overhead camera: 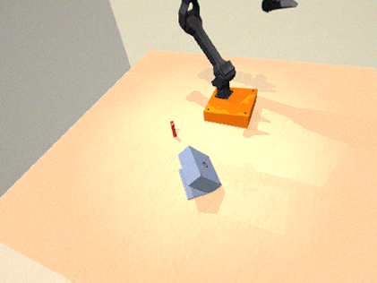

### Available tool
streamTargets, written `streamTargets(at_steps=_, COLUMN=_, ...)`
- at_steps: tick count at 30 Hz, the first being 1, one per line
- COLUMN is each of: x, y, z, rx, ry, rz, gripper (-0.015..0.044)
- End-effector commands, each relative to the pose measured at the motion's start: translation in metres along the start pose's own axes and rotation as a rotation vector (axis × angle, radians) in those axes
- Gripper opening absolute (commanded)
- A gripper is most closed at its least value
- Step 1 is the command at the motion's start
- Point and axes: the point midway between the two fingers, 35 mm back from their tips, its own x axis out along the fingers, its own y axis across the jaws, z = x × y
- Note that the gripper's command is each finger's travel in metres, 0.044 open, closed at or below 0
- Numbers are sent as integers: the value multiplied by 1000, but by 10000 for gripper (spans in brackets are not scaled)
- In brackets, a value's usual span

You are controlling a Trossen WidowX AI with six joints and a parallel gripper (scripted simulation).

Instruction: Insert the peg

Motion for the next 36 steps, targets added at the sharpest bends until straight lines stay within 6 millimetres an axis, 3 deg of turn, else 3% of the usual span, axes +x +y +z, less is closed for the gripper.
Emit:
streamTargets(at_steps=1, x=10, y=-5, z=-17, rx=45, ry=67, rz=-4, gripper=440)
streamTargets(at_steps=19, x=31, y=-28, z=-95, rx=251, ry=338, rz=-66, gripper=440)
streamTargets(at_steps=36, x=26, y=-45, z=-171, rx=412, ry=561, rz=-132, gripper=440)
